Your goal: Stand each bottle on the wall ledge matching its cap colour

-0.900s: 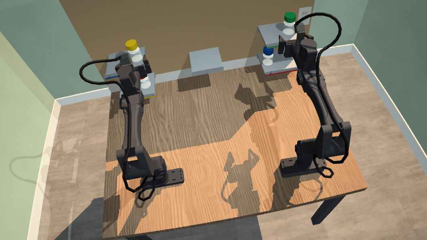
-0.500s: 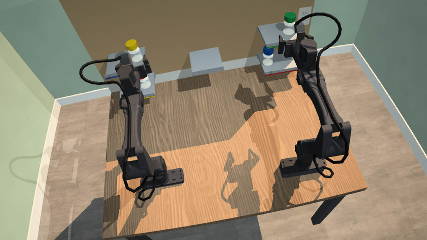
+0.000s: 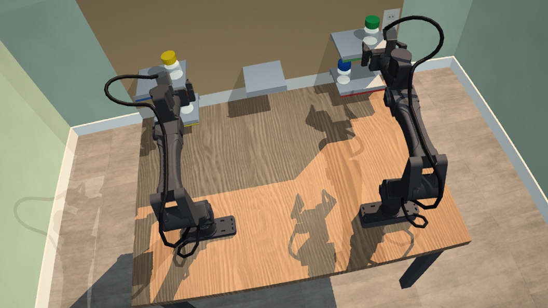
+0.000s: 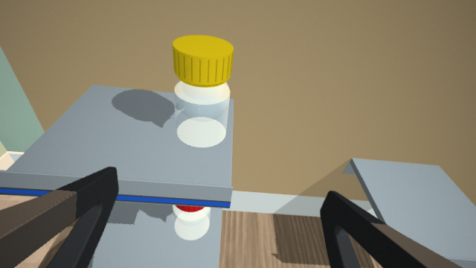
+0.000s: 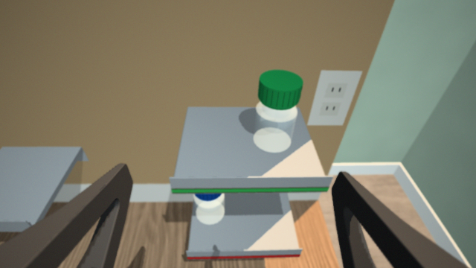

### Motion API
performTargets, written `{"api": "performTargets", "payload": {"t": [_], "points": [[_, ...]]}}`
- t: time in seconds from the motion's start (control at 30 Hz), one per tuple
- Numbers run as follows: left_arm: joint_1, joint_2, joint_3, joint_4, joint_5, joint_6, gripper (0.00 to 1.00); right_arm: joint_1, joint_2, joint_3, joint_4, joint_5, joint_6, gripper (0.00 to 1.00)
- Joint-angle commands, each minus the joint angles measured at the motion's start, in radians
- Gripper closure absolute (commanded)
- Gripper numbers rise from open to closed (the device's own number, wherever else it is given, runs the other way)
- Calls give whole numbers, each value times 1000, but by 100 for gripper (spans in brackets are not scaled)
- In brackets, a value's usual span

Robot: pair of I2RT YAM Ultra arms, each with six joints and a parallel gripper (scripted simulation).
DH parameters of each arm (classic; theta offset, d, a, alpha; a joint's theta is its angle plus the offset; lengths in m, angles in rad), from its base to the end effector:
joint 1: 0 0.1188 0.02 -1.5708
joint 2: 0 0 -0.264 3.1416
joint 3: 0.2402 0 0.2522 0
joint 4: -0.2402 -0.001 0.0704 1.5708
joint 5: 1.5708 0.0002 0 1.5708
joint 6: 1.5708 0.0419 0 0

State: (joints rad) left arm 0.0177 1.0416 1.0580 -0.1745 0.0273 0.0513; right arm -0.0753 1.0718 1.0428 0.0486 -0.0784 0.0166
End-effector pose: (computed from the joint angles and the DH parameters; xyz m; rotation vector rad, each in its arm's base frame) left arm 0.2415 0.0041 0.3928 0.0492 1.7282 0.0273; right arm 0.2520 -0.0147 0.4055 0.0093 1.5512 0.0144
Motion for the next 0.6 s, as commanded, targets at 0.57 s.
{"api": "performTargets", "payload": {"t": [0.57], "points": [[126, -41, 326, -367, 68, 127, 0, -152, 95, 63, 62, -95, 37, 0]]}}
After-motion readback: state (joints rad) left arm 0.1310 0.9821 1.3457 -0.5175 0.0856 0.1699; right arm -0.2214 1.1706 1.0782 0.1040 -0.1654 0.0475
